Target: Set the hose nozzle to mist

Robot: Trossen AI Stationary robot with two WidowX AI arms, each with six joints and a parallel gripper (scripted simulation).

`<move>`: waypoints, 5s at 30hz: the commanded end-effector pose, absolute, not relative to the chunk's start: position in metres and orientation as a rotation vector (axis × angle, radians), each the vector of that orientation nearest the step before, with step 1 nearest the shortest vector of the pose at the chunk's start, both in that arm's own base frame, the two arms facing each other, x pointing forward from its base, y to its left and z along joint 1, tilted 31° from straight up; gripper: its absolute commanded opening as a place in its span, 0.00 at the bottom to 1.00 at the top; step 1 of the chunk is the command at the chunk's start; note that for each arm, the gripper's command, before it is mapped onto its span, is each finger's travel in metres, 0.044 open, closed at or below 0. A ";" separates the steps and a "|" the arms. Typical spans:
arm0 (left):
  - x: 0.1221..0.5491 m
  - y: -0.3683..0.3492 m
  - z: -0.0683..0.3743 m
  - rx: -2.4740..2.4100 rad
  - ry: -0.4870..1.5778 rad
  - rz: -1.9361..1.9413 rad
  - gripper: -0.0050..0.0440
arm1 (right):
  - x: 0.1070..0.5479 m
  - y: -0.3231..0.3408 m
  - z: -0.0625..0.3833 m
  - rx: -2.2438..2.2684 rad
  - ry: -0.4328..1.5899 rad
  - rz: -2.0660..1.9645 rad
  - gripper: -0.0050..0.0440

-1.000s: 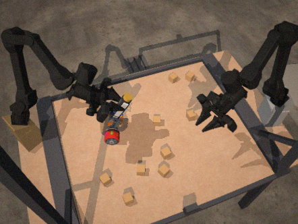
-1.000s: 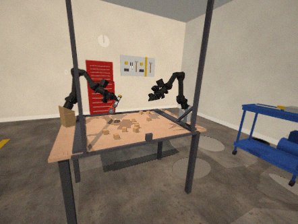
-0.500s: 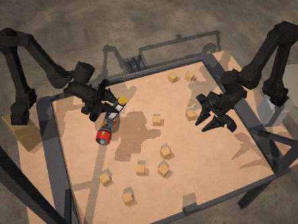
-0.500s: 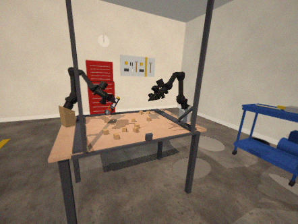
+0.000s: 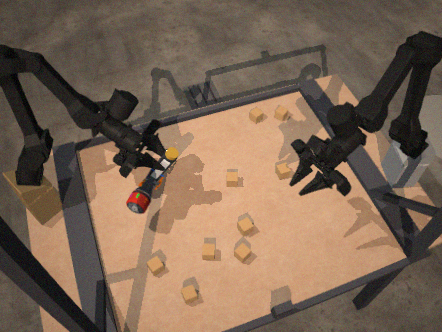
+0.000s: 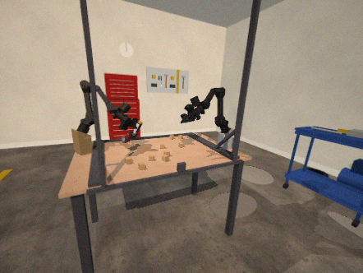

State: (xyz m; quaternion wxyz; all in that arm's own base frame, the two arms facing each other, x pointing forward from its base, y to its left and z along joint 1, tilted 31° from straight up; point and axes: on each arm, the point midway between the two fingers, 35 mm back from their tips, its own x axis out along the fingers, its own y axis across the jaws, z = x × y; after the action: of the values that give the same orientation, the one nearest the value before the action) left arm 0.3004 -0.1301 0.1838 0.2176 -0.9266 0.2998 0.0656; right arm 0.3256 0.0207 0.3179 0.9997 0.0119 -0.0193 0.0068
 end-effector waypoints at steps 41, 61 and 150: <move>0.308 -0.112 0.152 -2.443 0.997 0.157 0.44 | 0.323 0.021 0.326 0.023 -0.061 0.018 0.45; 0.317 -0.108 0.137 -2.442 0.994 0.160 0.44 | 0.323 0.021 0.326 0.023 -0.061 0.018 0.45; 0.367 -0.143 0.117 -2.452 1.001 0.147 0.44 | 0.323 0.021 0.326 0.023 -0.062 0.018 0.45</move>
State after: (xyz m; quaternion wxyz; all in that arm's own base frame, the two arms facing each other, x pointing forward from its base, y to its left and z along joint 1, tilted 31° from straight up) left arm 0.3611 -0.1363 0.1058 0.2420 -0.8958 0.3658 0.0715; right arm 0.3257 0.0206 0.3179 0.9997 0.0118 -0.0196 0.0067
